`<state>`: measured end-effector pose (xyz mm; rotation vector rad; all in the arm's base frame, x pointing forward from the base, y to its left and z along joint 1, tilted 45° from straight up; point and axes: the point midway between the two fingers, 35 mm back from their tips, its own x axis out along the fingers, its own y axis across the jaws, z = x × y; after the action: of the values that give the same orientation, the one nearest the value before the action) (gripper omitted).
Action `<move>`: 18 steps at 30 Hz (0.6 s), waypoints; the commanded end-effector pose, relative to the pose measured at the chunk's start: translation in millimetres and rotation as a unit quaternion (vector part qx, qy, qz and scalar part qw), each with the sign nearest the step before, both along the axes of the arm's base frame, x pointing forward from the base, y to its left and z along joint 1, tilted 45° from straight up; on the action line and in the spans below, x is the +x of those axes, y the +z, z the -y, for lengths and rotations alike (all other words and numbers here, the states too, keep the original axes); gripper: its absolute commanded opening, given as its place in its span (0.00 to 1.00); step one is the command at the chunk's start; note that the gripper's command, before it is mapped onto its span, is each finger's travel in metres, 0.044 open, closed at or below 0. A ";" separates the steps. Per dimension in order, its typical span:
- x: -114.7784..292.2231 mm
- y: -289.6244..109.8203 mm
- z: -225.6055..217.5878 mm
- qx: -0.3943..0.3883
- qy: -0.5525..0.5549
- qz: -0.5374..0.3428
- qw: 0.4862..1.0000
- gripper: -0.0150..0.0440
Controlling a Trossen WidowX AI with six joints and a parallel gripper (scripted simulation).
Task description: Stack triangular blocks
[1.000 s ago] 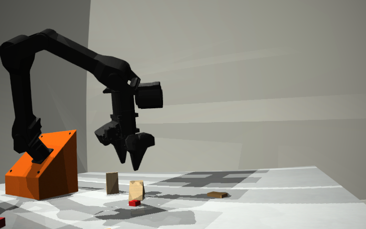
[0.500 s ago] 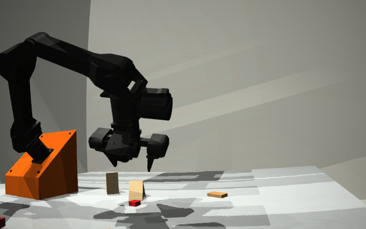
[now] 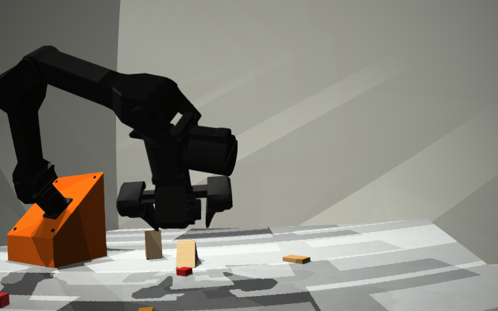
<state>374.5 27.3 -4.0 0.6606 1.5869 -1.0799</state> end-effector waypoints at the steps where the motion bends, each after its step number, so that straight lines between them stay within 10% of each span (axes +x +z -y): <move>1: -6.8 -24.9 3.2 0.003 0.000 -0.007 1.000 1.00; 18: -32.0 -91.3 10.6 0.003 0.000 -0.008 1.000 1.00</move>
<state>343.8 16.7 -93.2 0.6587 1.6022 -1.0847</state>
